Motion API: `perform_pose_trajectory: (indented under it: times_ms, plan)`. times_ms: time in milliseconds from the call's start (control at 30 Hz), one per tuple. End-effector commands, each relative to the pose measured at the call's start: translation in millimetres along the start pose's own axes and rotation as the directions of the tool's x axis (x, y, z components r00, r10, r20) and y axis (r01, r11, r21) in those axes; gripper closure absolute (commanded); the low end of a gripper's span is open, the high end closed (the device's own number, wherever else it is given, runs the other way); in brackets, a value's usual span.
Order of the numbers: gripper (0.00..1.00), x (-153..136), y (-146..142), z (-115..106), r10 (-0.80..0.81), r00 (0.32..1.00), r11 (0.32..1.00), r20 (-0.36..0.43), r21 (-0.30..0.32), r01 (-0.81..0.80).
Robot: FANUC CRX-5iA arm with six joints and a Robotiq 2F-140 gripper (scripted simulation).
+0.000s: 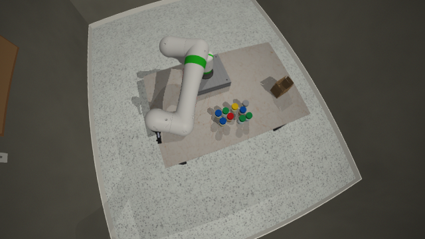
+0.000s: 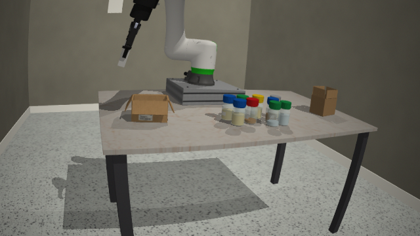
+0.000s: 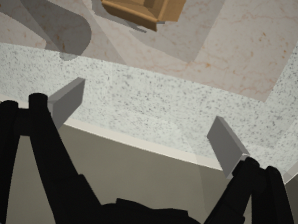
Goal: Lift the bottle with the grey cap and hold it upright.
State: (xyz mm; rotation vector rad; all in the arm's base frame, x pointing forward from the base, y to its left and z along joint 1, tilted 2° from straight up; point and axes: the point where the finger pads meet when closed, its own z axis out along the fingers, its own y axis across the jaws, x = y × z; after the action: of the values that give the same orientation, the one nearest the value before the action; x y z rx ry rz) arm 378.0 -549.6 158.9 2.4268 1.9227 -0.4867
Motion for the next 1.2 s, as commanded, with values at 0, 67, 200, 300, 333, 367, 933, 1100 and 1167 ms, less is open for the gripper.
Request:
perform_pose_trajectory:
  times_ms: [0, 67, 200, 300, 333, 367, 933, 1100, 1167]
  plan:
    - [0.0, -1, 0, -1, 0.001, 1.0, 1.0, 0.001, -0.002, -0.001]
    - [0.0, -1, 0, -1, 0.001, 1.0, 1.0, 0.001, -0.002, -0.001]
    - [0.0, -1, 0, -1, 0.001, 1.0, 1.0, 0.001, -0.002, -0.001]
    - [0.0, -1, 0, -1, 0.001, 1.0, 1.0, 0.001, -0.002, -0.001]
    - [0.0, -1, 0, -1, 0.001, 1.0, 1.0, 0.001, -0.002, -0.001]
    - [0.0, -1, 0, -1, 0.001, 1.0, 1.0, 0.001, -0.002, -0.001]
    - [0.49, 203, 47, -34, -0.275, 0.946, 0.961, -0.173, -0.067, 0.267]
    - [0.49, 203, 47, -34, -0.275, 0.946, 0.961, -0.173, -0.067, 0.267]
    - [0.49, 236, 41, -40, -0.334, 0.921, 0.943, -0.203, -0.077, 0.325]
